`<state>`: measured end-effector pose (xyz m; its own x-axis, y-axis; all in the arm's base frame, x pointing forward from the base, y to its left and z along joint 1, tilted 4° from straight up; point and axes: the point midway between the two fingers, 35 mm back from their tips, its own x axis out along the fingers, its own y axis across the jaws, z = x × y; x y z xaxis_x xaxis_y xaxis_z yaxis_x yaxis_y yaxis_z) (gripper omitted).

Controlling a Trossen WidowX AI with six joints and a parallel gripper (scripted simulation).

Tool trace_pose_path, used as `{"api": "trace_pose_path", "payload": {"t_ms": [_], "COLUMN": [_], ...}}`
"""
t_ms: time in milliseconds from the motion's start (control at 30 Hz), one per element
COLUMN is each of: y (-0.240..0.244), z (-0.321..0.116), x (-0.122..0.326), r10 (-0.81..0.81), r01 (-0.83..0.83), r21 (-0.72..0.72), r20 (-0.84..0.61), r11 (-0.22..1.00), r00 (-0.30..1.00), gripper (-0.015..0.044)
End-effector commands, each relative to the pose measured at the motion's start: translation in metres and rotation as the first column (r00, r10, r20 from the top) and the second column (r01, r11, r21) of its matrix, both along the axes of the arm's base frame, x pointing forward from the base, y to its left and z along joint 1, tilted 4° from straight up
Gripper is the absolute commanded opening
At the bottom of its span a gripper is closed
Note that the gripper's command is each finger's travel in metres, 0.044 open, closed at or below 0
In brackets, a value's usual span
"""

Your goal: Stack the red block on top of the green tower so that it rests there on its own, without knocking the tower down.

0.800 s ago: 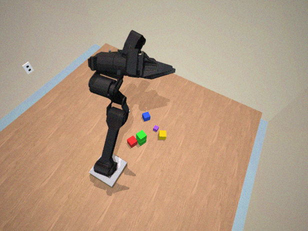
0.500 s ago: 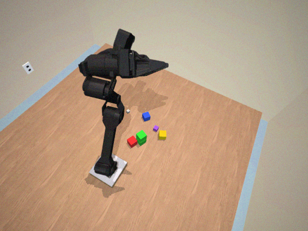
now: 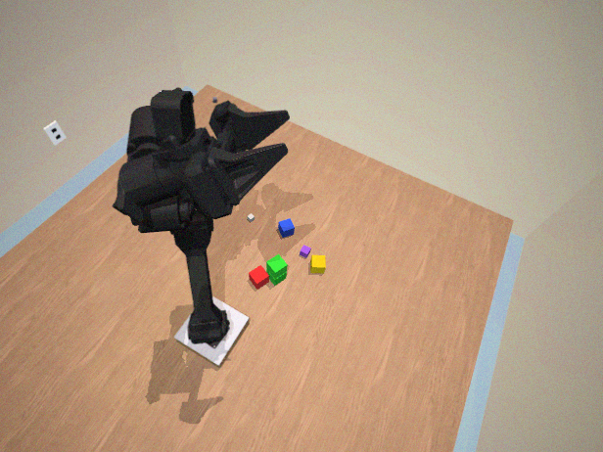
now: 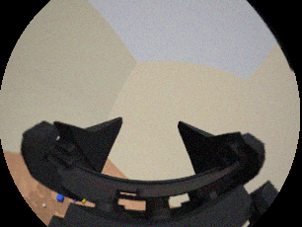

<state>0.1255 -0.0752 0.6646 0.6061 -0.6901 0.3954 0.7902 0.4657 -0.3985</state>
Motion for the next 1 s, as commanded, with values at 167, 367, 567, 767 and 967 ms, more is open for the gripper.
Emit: {"api": "trace_pose_path", "payload": {"t_ms": [167,367,567,767,967], "y": [-0.028,-0.055,-0.088,-0.123,-0.154], "z": [0.003,-0.004,-0.019,-0.042,-0.074], "x": [-0.039,-0.053,-0.058,-0.051,-0.031], "r10": [0.161,0.233,0.264,0.257,0.225], "r01": [-0.179,-0.295,-0.398,-0.483,-0.551], "r21": [0.062,0.124,0.196,0.28,0.38], "r20": [0.221,0.363,0.485,0.576,0.633], "r11": [0.982,0.947,0.896,0.83,0.743], "r00": [0.962,0.902,0.834,0.776,0.74], "gripper": [0.044,0.044,0.044,0.044,0.044]}}
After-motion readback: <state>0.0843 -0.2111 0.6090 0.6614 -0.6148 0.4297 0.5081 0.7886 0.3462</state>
